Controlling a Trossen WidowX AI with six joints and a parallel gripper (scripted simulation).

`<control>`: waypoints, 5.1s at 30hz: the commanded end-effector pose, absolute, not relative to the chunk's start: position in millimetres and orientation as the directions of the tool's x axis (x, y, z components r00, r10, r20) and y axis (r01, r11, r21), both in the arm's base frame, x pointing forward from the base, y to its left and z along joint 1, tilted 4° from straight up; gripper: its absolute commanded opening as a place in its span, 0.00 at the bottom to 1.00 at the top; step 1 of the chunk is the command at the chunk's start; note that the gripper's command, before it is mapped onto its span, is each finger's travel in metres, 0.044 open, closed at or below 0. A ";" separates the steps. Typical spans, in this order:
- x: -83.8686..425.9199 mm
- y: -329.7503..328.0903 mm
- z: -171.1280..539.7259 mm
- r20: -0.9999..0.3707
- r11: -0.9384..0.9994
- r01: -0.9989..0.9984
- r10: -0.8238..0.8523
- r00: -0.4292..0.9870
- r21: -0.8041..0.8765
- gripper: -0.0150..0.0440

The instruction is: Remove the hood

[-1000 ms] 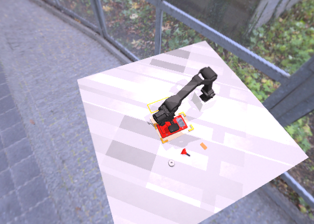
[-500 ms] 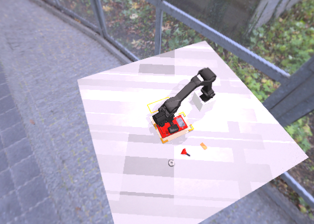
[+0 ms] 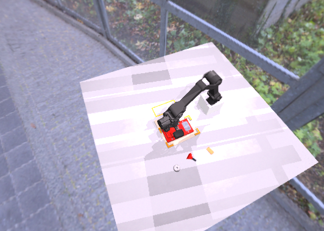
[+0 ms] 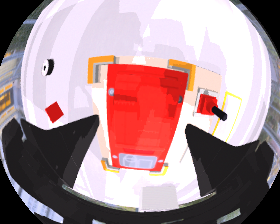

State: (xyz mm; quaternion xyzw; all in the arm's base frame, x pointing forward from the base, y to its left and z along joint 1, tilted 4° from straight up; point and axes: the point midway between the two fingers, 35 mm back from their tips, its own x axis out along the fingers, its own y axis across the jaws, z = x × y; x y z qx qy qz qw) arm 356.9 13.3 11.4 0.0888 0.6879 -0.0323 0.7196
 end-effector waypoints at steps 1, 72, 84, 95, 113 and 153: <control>353.3 13.3 4.6 -0.997 0.982 0.174 0.073 0.039 0.079 1.00; 356.5 15.8 -22.0 -0.996 0.982 0.169 0.076 0.045 0.083 0.75; 356.5 15.5 -17.8 -0.996 0.982 0.169 0.076 0.045 0.083 0.32; 356.4 15.0 -10.5 -0.996 0.982 0.169 0.076 0.045 0.083 0.25; 355.8 14.2 1.1 -0.996 0.982 0.169 0.076 0.045 0.083 0.25; 331.7 -93.1 40.3 -0.997 0.978 0.198 0.061 0.051 0.070 0.25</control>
